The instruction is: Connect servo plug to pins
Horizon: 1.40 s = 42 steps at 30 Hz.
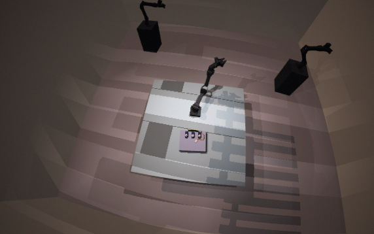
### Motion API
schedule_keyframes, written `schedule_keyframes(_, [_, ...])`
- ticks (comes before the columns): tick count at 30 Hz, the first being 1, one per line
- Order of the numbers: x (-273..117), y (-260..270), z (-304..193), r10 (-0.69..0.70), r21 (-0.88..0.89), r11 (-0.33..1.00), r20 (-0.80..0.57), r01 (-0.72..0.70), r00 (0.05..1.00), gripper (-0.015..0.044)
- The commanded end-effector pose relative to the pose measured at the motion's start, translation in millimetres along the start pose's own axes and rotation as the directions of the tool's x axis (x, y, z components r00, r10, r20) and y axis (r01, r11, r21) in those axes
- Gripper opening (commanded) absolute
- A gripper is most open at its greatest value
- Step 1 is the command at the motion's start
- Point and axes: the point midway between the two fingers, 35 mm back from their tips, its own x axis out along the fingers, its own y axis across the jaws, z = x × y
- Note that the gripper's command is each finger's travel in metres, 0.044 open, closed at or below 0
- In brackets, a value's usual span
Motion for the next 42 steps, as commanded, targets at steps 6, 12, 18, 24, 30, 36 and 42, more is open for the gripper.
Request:
schedule_keyframes(6, [1.7, -24.4, -3.5, -0.04, 0.006, 0.999, 0.003, 0.04, 0.999, 0.0242])
schedule_keyframes(12, [2.4, -82.2, -15.1, -0.136, 0.019, 0.991, 0.003, 0.136, 0.991, 0.0115])
schedule_keyframes(18, [-2.9, -151.5, -36.1, -0.256, 0.029, 0.966, -0.011, 0.256, 0.967, 0.0115])
schedule_keyframes(24, [-12.2, -203.0, -58.3, -0.348, 0.045, 0.936, -0.038, 0.35, 0.937, 0.0115])
schedule_keyframes(30, [-27.7, -257.8, -86.6, -0.453, 0.042, 0.889, -0.071, 0.456, 0.889, 0.0115])
schedule_keyframes(36, [-50.0, -310.8, -121.5, -0.55, 0.025, 0.831, -0.118, 0.556, 0.827, 0.0115])
schedule_keyframes(42, [-76.8, -356.5, -158.4, -0.637, 0.003, 0.763, -0.169, 0.647, 0.752, 0.0115])
